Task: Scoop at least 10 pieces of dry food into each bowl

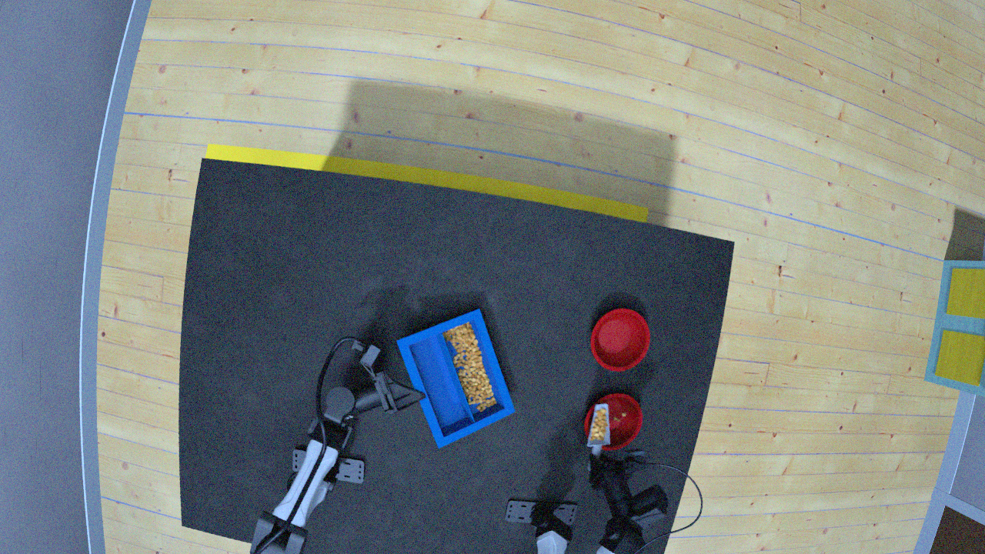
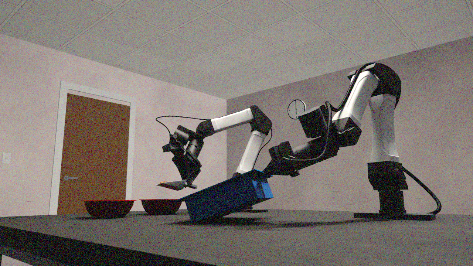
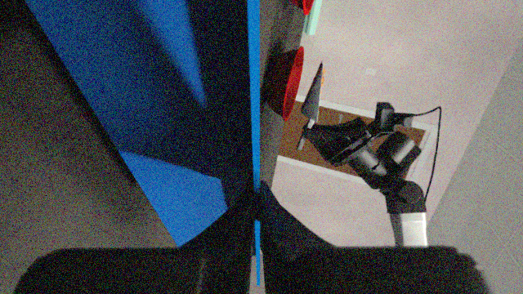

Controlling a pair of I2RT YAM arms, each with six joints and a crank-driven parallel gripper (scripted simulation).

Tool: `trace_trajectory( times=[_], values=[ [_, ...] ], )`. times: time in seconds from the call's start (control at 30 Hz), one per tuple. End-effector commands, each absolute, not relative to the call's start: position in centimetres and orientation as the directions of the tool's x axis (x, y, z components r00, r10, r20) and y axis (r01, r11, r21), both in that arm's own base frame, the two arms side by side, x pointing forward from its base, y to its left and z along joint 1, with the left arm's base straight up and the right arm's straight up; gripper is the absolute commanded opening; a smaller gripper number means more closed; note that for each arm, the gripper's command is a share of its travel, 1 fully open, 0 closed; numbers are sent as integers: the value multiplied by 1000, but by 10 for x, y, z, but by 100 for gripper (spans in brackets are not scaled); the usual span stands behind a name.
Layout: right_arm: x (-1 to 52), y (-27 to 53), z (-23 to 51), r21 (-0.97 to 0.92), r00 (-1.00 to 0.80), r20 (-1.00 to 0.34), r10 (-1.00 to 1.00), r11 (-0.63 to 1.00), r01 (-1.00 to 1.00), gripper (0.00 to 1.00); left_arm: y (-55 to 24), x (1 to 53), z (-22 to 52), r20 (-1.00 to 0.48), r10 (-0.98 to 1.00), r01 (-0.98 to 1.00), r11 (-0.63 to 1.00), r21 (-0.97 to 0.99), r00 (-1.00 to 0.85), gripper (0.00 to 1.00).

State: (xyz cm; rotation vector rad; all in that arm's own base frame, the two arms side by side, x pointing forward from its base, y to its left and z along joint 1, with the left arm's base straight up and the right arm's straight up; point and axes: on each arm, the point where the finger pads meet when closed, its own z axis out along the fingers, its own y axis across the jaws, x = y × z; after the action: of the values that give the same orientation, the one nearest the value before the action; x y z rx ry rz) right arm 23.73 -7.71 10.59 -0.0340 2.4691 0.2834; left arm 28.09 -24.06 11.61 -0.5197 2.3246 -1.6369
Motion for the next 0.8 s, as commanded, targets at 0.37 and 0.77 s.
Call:
trace_trajectory(
  times=[0.37,0.77],
  values=[
    [201,-125,106,189,-735,-660,155,981,38,0,-246,291,151,-101,-410,-14,269,-963,-907,0],
    [202,-135,116,144,-744,-649,159,986,84,0,-246,291,151,-101,-410,-14,269,-963,-907,0]
  ],
)
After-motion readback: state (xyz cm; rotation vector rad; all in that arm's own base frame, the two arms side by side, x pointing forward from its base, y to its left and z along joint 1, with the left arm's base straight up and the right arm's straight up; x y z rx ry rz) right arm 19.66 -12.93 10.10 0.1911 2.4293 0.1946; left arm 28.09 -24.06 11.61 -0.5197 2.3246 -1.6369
